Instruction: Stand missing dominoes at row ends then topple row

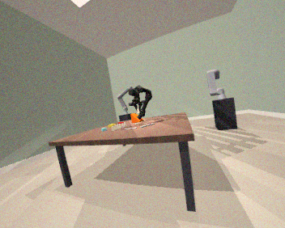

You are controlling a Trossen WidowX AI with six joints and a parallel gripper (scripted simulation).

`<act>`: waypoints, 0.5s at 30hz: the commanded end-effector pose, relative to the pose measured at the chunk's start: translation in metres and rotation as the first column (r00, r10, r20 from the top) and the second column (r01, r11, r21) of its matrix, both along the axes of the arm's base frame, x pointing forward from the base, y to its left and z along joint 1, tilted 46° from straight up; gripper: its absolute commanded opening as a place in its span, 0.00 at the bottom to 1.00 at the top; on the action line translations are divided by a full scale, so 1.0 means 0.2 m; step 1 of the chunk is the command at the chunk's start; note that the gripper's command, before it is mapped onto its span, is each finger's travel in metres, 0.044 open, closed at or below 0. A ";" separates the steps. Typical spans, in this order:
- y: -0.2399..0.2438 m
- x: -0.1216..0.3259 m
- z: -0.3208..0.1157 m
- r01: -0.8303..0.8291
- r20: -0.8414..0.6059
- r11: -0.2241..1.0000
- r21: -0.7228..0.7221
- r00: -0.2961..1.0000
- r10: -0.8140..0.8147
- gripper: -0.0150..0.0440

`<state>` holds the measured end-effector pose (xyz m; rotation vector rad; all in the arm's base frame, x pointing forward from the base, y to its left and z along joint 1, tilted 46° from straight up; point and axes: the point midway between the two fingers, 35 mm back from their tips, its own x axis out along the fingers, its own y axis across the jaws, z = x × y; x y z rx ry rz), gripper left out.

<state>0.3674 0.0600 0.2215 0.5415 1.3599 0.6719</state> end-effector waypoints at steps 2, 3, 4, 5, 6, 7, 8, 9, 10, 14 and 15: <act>-0.03 -0.01 0.03 -0.004 0.001 1.000 -0.002 1.000 0.004 0.44; -0.06 -0.01 0.00 0.008 -0.015 1.000 -0.005 1.000 -0.009 0.44; -0.11 0.00 -0.05 0.029 -0.043 1.000 -0.010 0.999 -0.030 0.44; -0.18 0.01 -0.12 0.055 -0.078 0.998 -0.016 0.995 -0.056 0.44; -0.24 0.01 -0.18 0.079 -0.114 0.997 -0.021 0.990 -0.081 0.44; -0.31 0.01 -0.24 0.103 -0.149 0.994 -0.026 0.983 -0.106 0.44; -0.35 0.01 -0.28 0.118 -0.171 0.993 -0.028 0.978 -0.121 0.44; -0.39 0.00 -0.33 0.134 -0.194 0.990 -0.031 0.971 -0.138 0.44; -0.44 -0.01 -0.38 0.152 -0.221 0.988 -0.034 0.963 -0.155 0.44; -0.65 -0.08 -0.58 0.225 -0.337 0.974 -0.040 0.914 -0.225 0.44; -0.68 -0.10 -0.62 0.237 -0.357 0.971 -0.040 0.904 -0.235 0.44</act>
